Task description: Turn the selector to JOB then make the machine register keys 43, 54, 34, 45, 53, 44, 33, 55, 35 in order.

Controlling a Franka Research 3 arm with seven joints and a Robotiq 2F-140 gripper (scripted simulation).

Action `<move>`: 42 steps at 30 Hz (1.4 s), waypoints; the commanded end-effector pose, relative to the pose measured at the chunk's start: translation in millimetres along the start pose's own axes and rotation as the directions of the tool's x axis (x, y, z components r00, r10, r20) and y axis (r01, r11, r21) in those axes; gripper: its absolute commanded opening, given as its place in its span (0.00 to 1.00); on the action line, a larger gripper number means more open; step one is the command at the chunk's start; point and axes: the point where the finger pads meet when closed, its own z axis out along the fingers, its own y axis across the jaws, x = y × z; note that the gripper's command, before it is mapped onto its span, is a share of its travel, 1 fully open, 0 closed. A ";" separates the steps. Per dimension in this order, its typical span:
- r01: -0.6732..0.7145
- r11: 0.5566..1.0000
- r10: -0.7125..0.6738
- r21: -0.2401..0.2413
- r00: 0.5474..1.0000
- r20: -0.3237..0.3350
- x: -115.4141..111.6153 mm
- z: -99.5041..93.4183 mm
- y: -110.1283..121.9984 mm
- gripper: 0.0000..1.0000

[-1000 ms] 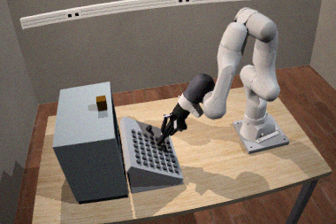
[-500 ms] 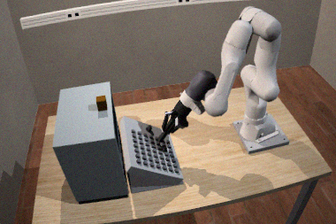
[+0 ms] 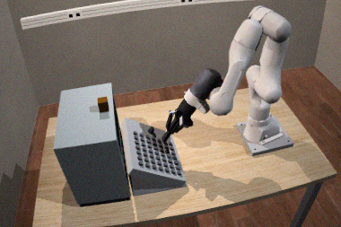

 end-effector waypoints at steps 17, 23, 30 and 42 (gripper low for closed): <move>0.004 1.000 -0.005 0.013 1.000 0.001 64.8 -0.6 -36.0 0.10; 0.005 1.000 -0.005 0.013 1.000 0.001 68.1 -0.5 -37.7 0.10; 0.005 1.000 -0.005 0.013 1.000 0.001 68.1 5.6 -37.8 0.10; 0.005 1.000 -0.005 0.013 1.000 0.001 68.1 20.0 -38.0 0.10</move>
